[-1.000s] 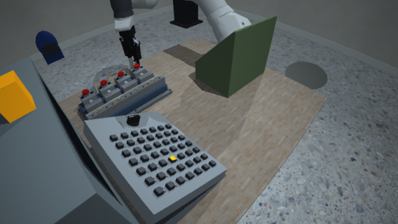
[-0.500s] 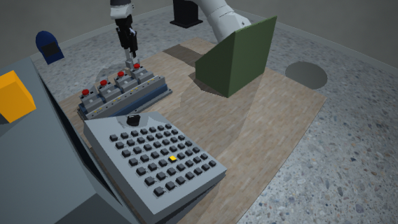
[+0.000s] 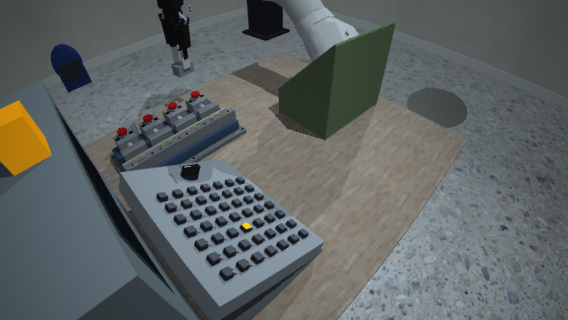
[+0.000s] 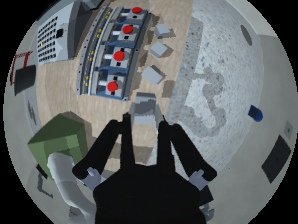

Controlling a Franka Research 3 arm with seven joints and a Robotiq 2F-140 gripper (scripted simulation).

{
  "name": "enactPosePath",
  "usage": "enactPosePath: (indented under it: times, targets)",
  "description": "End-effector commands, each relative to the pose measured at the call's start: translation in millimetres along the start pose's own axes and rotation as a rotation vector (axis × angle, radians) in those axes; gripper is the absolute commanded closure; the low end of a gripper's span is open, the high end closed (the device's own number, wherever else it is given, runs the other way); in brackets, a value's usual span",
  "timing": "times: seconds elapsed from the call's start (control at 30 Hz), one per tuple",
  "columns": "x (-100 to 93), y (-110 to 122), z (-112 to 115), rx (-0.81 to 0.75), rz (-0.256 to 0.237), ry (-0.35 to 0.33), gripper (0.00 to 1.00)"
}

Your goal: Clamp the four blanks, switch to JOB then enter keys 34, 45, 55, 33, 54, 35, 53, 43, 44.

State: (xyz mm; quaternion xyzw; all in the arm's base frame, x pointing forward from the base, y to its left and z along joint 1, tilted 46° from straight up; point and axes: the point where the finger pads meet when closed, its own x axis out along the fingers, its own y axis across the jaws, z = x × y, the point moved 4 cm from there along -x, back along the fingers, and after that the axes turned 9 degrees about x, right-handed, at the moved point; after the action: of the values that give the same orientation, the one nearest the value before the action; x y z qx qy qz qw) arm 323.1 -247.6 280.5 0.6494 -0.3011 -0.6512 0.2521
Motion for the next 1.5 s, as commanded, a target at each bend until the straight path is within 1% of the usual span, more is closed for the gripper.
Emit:
enactPosePath:
  times: [0.0,0.07,0.2,0.4,0.5,0.57,0.63,0.73,0.87,0.97,1.07,1.13,1.2,1.3,1.47]
  targets:
    - [-14.8,2,11,-0.031,0.001,-0.043,1.0]
    - [-14.8,2,11,-0.031,0.001,-0.043,1.0]
    - [-22.4,2,10,-0.031,0.001,-0.043,1.0]
    - [-23.8,1,10,-0.03,0.001,-0.043,1.0]
    - [-24.2,-7,6,-0.022,0.002,-0.042,1.0]
    - [-24.9,-20,0,-0.01,0.003,-0.04,1.0]
    - [-24.9,-20,0,-0.01,0.003,-0.04,1.0]
    - [-25.8,-51,-10,0.017,0.005,-0.038,1.0]
    - [-26.0,-106,-22,0.063,0.006,-0.036,1.0]
    - [-24.8,-146,-24,0.095,0.005,-0.037,1.0]
    - [-23.3,-176,-23,0.119,0.004,-0.04,1.0]
    - [-22.5,-188,-22,0.129,0.004,-0.042,1.0]
    - [-22.5,-188,-22,0.129,0.004,-0.042,1.0]
    - [-22.1,-194,-21,0.133,0.004,-0.042,1.0]
    - [-22.1,-194,-21,0.133,0.004,-0.042,1.0]
